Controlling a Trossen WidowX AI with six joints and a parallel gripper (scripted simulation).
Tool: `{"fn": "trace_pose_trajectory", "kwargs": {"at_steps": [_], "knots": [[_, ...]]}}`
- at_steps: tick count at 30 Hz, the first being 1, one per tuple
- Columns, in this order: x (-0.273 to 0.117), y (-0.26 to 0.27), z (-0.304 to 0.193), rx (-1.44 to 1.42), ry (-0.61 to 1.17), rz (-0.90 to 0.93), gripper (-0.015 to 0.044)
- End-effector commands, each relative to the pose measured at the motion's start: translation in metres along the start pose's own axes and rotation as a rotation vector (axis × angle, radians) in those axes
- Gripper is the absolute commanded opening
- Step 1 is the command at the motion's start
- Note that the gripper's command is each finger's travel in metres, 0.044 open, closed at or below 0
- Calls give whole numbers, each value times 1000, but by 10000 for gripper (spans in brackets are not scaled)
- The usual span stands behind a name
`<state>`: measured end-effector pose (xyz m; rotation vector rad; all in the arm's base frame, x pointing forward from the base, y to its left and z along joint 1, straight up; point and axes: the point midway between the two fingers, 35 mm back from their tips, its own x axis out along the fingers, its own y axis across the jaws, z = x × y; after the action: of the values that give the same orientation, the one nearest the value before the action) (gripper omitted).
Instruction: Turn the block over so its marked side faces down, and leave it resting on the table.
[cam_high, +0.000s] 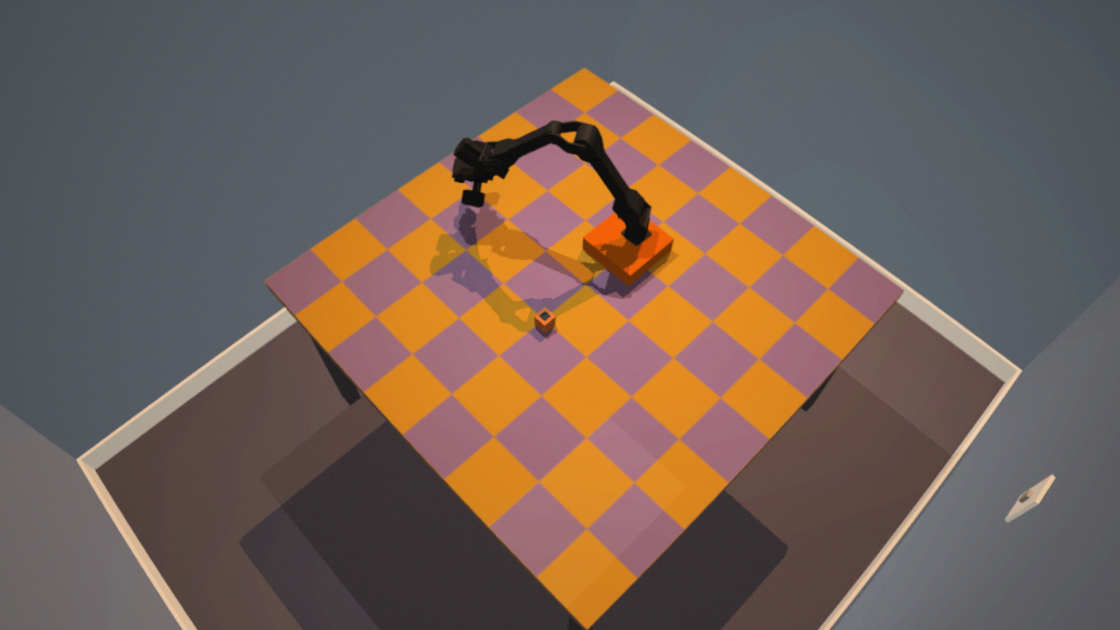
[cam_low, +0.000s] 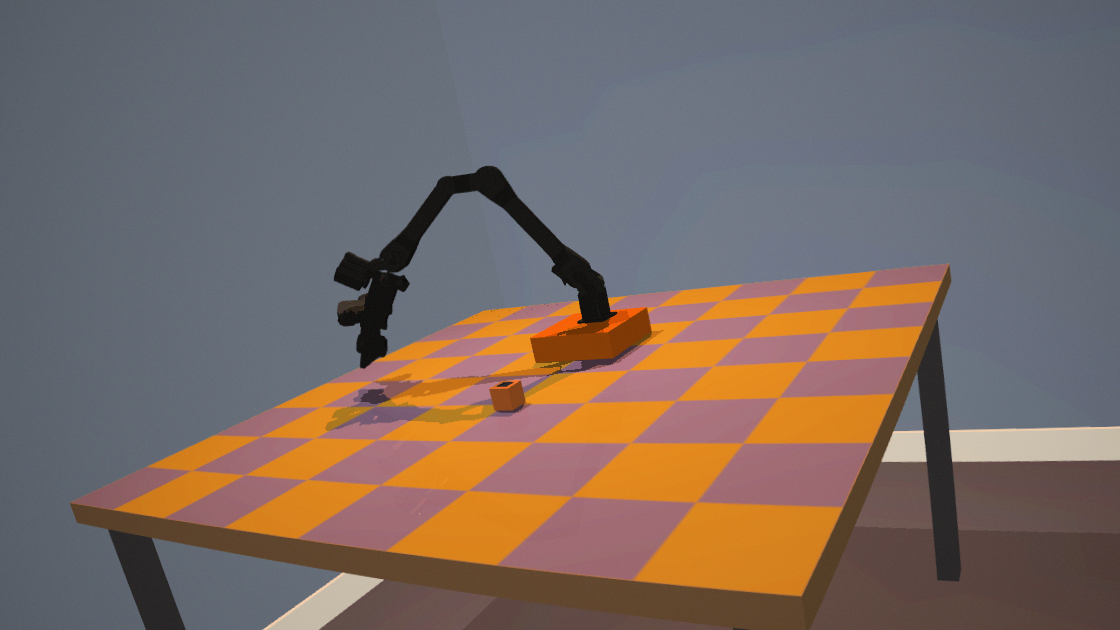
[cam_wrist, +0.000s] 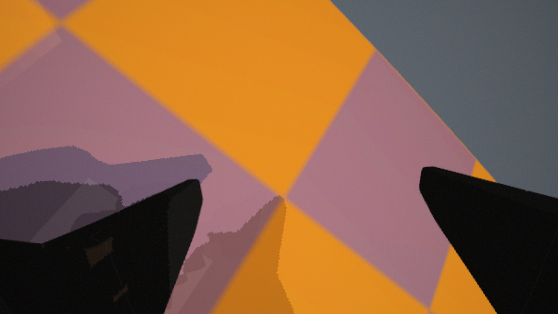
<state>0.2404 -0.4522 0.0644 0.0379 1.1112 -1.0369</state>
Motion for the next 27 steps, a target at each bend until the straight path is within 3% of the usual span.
{"fn": "trace_pose_trajectory", "kwargs": {"at_steps": [1,7,15,27], "knots": [[-27,54,17,-58,-13,108,440],[-83,148,23,-183,4,289,440],[-152,229,1,-268,47,433,440],[-308,332,-105,-659,232,669,440]]}}
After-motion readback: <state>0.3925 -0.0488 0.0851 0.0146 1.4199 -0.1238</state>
